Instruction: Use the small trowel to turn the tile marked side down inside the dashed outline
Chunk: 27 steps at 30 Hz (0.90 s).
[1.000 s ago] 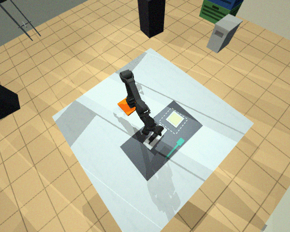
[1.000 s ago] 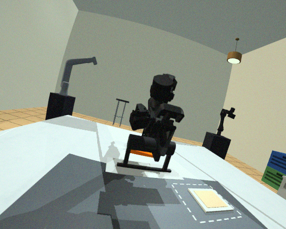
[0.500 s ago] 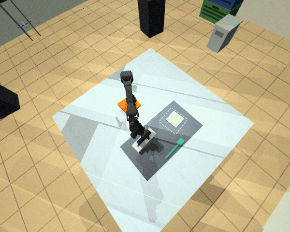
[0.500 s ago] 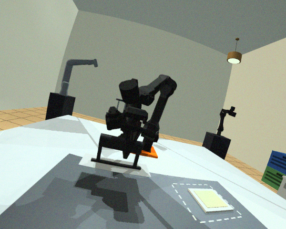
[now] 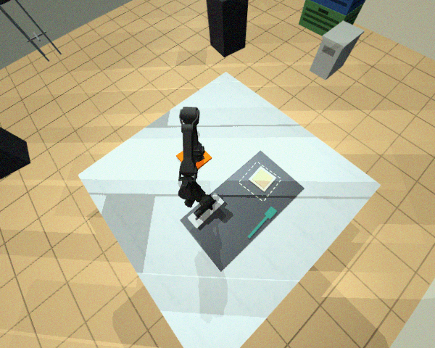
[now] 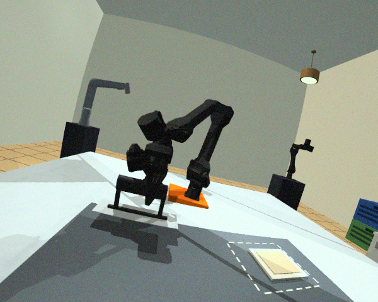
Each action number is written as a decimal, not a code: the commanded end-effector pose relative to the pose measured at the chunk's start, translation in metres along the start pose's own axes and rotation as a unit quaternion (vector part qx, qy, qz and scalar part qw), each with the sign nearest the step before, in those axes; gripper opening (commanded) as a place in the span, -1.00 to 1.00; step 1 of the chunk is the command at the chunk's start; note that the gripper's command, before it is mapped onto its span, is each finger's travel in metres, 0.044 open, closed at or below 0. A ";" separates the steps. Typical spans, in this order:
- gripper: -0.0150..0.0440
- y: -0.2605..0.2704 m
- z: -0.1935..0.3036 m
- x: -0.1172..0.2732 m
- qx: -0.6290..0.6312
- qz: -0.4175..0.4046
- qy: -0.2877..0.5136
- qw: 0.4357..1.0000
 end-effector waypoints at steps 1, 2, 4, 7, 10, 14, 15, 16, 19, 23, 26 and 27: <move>-0.49 -0.003 0.000 -0.003 0.004 -0.005 0.003 1.000; -0.49 -0.004 0.001 -0.004 0.004 -0.005 0.003 1.000; -0.49 -0.007 0.001 -0.006 0.004 -0.005 0.003 1.000; -0.49 -0.010 0.001 -0.009 0.004 -0.005 0.003 1.000; -0.49 -0.014 0.002 -0.012 0.004 -0.005 0.003 1.000; -0.49 -0.019 0.002 -0.016 0.004 -0.005 0.003 1.000; -0.49 -0.020 0.003 -0.017 0.004 -0.005 0.003 1.000; -0.49 -0.021 0.003 -0.018 0.004 -0.005 0.003 1.000; -0.49 -0.025 0.004 -0.021 0.004 -0.005 0.003 1.000; -0.31 -0.026 0.004 -0.022 0.004 -0.005 0.003 1.000; -0.05 -0.026 0.004 -0.022 0.004 -0.005 0.003 1.000; 0.04 -0.026 0.004 -0.022 0.004 -0.005 0.003 1.000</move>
Point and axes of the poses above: the point midway between the two fingers, 35 mm back from their tips, its own x axis back along the fingers, its own y axis across the jaws, z = x × y, the point moved 4 cm from there along x, back along the fingers, and after that the axes turned 7 degrees about x, right-handed, at the moved point
